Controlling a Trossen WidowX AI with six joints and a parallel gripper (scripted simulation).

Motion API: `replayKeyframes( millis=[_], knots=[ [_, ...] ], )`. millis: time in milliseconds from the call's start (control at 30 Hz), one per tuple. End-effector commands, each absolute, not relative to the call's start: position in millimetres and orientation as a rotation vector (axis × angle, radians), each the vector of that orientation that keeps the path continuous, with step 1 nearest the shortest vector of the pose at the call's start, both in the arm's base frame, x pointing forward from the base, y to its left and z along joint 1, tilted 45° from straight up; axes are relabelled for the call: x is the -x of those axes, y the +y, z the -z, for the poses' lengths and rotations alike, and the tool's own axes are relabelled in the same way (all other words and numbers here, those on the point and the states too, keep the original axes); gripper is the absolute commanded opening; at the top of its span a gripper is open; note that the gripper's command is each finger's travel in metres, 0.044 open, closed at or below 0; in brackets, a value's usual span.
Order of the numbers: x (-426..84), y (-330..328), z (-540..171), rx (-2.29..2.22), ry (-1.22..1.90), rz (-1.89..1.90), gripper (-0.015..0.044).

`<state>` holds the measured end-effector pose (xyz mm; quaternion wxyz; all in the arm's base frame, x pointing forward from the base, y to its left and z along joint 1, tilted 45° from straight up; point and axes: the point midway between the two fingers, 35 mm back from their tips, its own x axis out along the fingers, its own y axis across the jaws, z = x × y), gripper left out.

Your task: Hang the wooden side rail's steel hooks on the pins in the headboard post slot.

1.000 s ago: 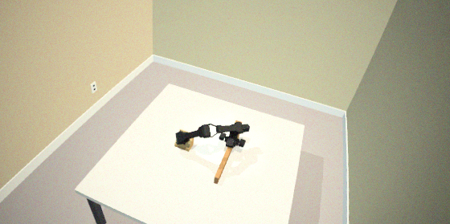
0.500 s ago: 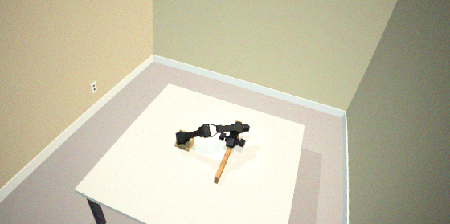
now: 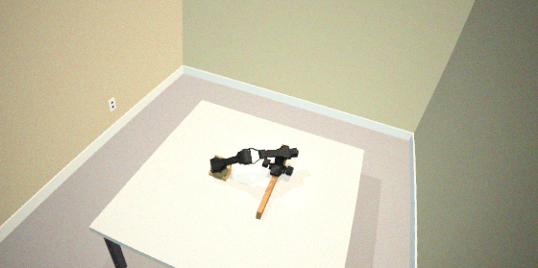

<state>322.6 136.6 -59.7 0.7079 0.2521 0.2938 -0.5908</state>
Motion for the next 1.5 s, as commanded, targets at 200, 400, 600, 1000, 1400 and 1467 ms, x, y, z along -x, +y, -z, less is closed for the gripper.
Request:
replayKeyframes(
  millis=[200,400,600,1000,1400,1467],
  knots=[
    [-322.4,142.2,59.0,-0.566,0.654,1.303,0.0],
    [-321.7,142.4,59.7,-0.566,0.654,1.303,0.0],
    [-321.9,142.4,60.6,-0.566,0.654,1.303,0.0],
    [-322.7,143.6,61.0,-0.566,0.654,1.303,0.0],
    [-321.3,144.5,61.8,-0.567,0.654,1.303,0.0],
    [-321.3,144.5,62.1,-0.567,0.654,1.303,0.0]
  ],
)
